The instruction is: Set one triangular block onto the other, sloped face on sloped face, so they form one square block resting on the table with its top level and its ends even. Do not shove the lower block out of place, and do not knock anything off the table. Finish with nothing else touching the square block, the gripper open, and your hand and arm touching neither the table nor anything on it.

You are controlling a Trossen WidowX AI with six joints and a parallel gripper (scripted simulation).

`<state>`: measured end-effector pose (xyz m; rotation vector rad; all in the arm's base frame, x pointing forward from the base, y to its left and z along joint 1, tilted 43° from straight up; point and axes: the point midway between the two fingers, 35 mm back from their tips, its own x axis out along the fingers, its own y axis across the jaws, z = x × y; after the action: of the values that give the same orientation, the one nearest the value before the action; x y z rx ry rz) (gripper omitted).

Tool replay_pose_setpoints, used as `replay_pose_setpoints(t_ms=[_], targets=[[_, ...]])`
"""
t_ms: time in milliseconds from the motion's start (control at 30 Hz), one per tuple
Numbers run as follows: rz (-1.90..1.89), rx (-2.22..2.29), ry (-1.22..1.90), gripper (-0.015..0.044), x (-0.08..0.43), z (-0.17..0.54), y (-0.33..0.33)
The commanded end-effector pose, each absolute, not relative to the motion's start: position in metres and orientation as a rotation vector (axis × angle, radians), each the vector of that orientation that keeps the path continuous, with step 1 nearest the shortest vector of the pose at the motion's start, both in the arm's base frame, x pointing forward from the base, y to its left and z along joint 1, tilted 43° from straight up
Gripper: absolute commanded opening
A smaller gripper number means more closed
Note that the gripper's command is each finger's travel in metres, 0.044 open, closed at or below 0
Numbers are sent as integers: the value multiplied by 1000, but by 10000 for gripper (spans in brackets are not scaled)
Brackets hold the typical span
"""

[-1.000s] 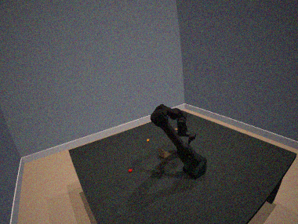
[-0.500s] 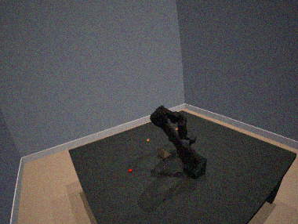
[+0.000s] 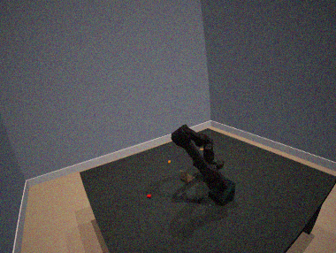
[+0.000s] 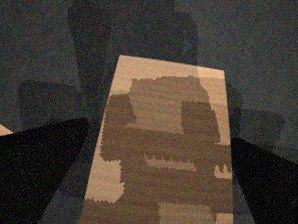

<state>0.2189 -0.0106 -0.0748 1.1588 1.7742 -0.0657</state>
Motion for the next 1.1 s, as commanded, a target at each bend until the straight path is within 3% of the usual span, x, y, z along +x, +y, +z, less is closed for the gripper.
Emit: replay_pose_setpoints(t_ms=[0, 33, 200, 467, 800, 1067], targets=[[-66, 1168, 1778, 440, 216, -78, -6], [-66, 1168, 1778, 440, 216, -78, -6], [-66, 1168, 1778, 309, 216, -78, -6], [-66, 1168, 1778, 255, 216, -78, -6], [-65, 1164, 1778, 0, 218, -61, -22], [-67, 1167, 1778, 0, 218, -56, -27]])
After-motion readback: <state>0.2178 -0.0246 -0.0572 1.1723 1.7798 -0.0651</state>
